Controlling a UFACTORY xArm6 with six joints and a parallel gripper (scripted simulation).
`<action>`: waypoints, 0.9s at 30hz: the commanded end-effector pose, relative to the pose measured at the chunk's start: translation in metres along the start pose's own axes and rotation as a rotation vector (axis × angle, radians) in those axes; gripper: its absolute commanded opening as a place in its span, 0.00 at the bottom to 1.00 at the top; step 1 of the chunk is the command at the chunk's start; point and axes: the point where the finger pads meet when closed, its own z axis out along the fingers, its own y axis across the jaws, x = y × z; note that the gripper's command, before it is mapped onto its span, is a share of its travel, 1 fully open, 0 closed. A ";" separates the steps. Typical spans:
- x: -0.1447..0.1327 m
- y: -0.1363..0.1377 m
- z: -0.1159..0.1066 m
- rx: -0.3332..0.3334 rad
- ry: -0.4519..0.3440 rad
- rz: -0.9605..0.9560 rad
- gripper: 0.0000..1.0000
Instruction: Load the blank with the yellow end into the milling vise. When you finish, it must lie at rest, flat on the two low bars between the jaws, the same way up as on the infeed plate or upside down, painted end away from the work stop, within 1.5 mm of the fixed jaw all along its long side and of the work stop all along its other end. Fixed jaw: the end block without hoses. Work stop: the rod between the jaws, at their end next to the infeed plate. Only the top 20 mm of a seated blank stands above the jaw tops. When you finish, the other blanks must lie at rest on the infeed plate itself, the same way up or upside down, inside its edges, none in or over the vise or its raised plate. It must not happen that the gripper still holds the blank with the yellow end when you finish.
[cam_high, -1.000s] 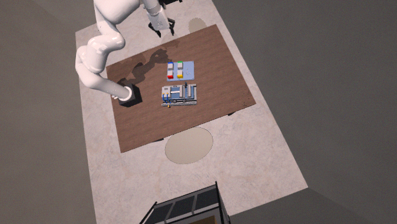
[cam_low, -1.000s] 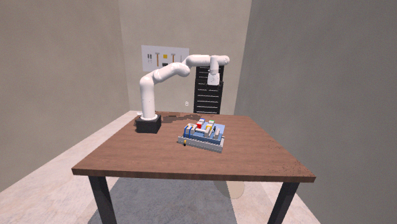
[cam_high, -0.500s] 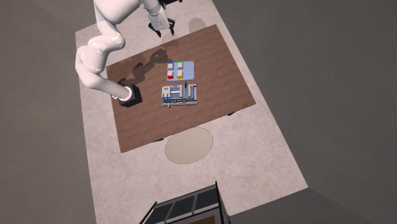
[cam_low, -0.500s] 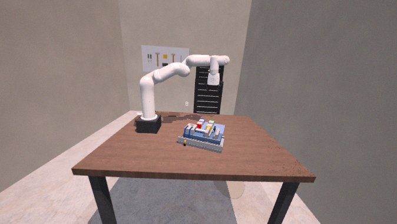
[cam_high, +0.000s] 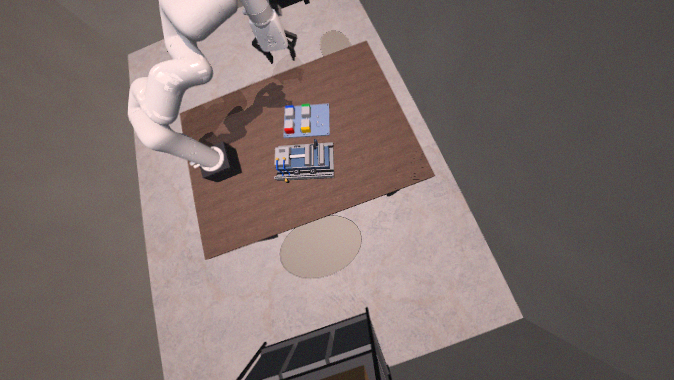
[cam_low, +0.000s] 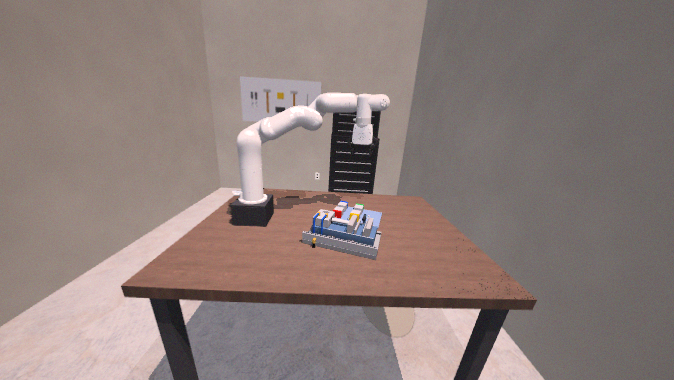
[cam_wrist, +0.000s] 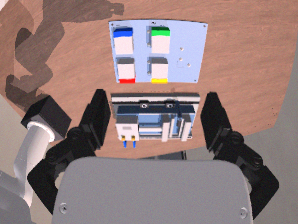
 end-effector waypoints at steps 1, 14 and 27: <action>0.000 0.000 -0.002 -0.003 0.002 0.000 1.00; -0.001 -0.001 0.048 0.034 -0.025 0.000 1.00; -0.002 -0.003 0.100 0.034 -0.026 0.000 1.00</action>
